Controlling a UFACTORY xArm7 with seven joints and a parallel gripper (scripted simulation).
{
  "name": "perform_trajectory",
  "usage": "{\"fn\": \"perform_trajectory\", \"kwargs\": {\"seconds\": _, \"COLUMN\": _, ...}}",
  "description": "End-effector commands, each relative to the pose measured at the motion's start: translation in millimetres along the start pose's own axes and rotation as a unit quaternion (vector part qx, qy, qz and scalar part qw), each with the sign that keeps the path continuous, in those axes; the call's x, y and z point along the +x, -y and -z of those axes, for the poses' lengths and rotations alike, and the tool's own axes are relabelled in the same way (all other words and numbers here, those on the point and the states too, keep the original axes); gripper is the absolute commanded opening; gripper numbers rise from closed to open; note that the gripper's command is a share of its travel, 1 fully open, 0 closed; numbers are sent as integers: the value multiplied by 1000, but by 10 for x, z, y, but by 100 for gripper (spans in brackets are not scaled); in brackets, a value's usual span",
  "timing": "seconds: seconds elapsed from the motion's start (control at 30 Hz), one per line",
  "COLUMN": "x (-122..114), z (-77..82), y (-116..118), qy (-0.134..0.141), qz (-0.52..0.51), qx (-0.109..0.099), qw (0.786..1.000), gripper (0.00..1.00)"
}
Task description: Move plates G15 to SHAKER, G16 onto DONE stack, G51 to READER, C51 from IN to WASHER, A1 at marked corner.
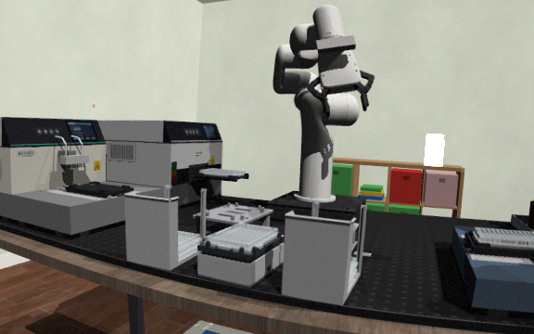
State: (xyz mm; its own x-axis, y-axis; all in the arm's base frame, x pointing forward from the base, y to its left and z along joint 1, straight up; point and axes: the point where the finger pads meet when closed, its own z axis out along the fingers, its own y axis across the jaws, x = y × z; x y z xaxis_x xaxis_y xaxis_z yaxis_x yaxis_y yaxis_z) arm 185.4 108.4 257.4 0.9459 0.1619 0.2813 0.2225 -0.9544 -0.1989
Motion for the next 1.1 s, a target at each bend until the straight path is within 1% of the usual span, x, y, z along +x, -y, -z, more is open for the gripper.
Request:
{"fn": "perform_trajectory", "kwargs": {"seconds": 0.0, "x": 67, "z": -47, "y": -144, "qy": 70, "qz": -55, "qx": -59, "qw": 994, "gripper": 100}}
{"fn": "perform_trajectory", "kwargs": {"seconds": 0.17, "x": 126, "z": -122, "y": -281, "qy": 127, "qz": -108, "qx": -114, "qw": 979, "gripper": 100}}
{"fn": "perform_trajectory", "kwargs": {"seconds": 0.4, "x": 208, "z": -226, "y": -474, "qy": 127, "qz": -108, "qx": -114, "qw": 979, "gripper": 100}}
{"fn": "perform_trajectory", "kwargs": {"seconds": 0.47, "x": 208, "z": -226, "y": -474, "qy": 127, "qz": -108, "qx": -114, "qw": 979, "gripper": 100}}
{"fn": "perform_trajectory", "kwargs": {"seconds": 0.97, "x": 383, "z": -448, "y": -888, "qy": 127, "qz": -108, "qx": -114, "qw": 979, "gripper": 100}}
{"fn": "perform_trajectory", "kwargs": {"seconds": 1.07, "x": 395, "z": -463, "y": -916, "qy": 127, "qz": -108, "qx": -114, "qw": 979, "gripper": 100}}
